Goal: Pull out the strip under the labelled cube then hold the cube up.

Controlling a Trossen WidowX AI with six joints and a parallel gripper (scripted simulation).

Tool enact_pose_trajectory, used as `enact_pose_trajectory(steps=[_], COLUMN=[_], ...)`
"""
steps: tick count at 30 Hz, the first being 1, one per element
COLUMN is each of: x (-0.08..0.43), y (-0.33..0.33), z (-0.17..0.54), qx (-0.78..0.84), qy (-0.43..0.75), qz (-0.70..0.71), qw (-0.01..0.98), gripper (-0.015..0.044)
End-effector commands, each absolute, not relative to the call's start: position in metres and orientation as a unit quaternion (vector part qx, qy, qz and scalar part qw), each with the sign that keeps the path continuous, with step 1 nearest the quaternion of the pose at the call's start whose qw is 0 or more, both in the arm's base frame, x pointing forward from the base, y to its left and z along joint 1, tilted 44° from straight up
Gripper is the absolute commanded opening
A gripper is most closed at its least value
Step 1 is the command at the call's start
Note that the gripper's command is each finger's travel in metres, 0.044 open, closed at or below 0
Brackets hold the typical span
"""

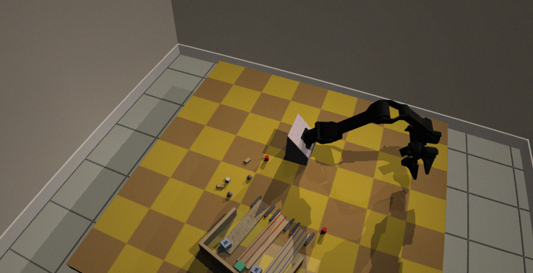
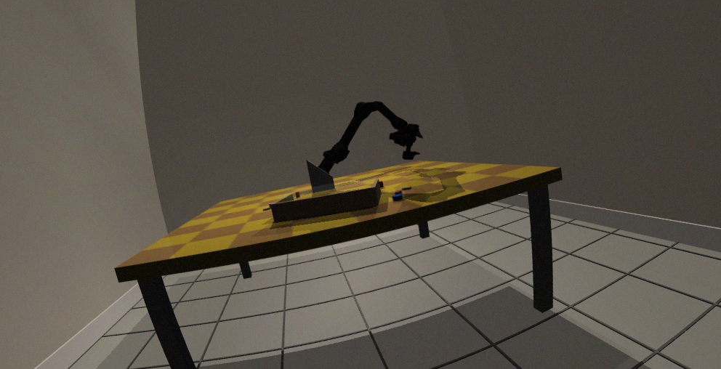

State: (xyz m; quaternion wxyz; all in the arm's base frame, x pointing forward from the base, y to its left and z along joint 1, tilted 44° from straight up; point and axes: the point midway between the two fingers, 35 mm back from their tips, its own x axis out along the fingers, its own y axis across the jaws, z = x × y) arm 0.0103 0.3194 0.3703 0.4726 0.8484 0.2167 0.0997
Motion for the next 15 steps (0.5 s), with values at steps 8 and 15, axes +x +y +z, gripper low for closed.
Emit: enact_pose_trajectory(steps=[8, 15], x=[0.100, 0.188], y=[0.327, 0.308], z=[0.322, 0.264], qx=[0.780, 0.687], qy=[0.202, 0.241], qz=[-0.006, -0.102], qw=[0.593, 0.678], gripper=[0.0400, 0.0400])
